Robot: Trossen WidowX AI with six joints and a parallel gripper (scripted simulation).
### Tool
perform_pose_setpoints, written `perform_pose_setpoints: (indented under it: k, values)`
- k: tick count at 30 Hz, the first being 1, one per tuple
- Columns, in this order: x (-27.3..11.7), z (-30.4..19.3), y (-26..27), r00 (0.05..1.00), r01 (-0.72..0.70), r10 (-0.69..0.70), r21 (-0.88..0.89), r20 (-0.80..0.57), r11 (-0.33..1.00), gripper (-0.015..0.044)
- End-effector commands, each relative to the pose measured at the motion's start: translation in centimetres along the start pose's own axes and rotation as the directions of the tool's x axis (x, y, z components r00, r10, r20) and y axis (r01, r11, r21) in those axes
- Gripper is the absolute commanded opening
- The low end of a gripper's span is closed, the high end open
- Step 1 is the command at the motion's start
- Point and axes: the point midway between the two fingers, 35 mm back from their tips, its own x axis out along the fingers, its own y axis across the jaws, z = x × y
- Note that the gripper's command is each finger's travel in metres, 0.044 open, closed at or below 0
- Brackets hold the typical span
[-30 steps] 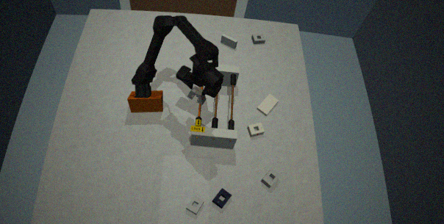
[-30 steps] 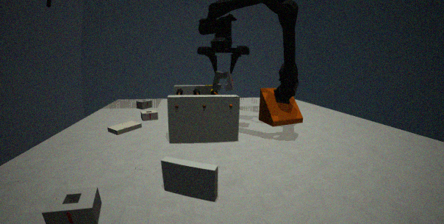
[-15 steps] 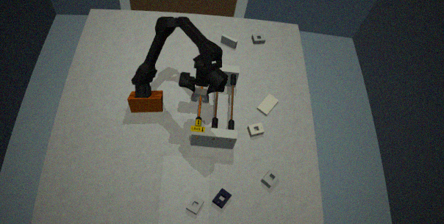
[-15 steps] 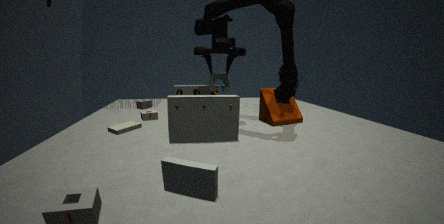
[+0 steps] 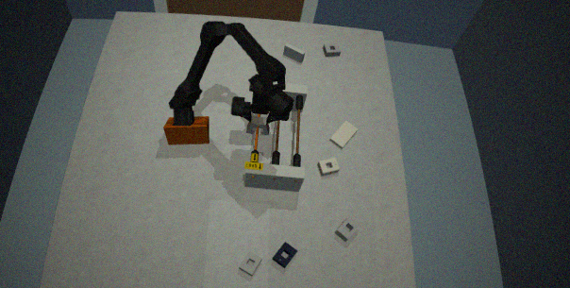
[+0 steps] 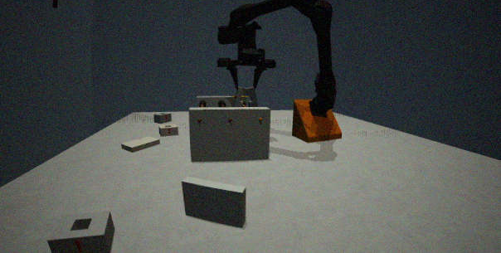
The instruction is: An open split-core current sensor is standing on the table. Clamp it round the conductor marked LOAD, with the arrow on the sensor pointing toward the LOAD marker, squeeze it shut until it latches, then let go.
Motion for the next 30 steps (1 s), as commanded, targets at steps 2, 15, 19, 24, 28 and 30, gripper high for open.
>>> perform_pose_setpoints:
  k: [2, 15, 19, 24, 28, 30]
  values:
    - [0.9, 0.1, 0.0, 1.0, 0.002, -0.002, 0.008, 0.007, 1.0, 0.0]
    - [3.0, 0.1, 0.1, 1.0, 0.002, -0.002, 0.008, 0.008, 1.0, 0.0]
    - [3.6, 0.2, 0.2, 1.0, 0.002, -0.002, 0.008, 0.008, 1.0, 0.0]
    - [3.2, 0.1, 0.1, 1.0, 0.0, 0.0, -0.001, 0.002, 1.0, 0.0]
    - [3.2, 0.1, 0.1, 1.0, 0.0, 0.0, -0.001, 0.002, 1.0, 0.0]
    - [3.2, 0.1, 0.1, 1.0, 0.0, 0.0, -0.001, 0.002, 1.0, 0.0]
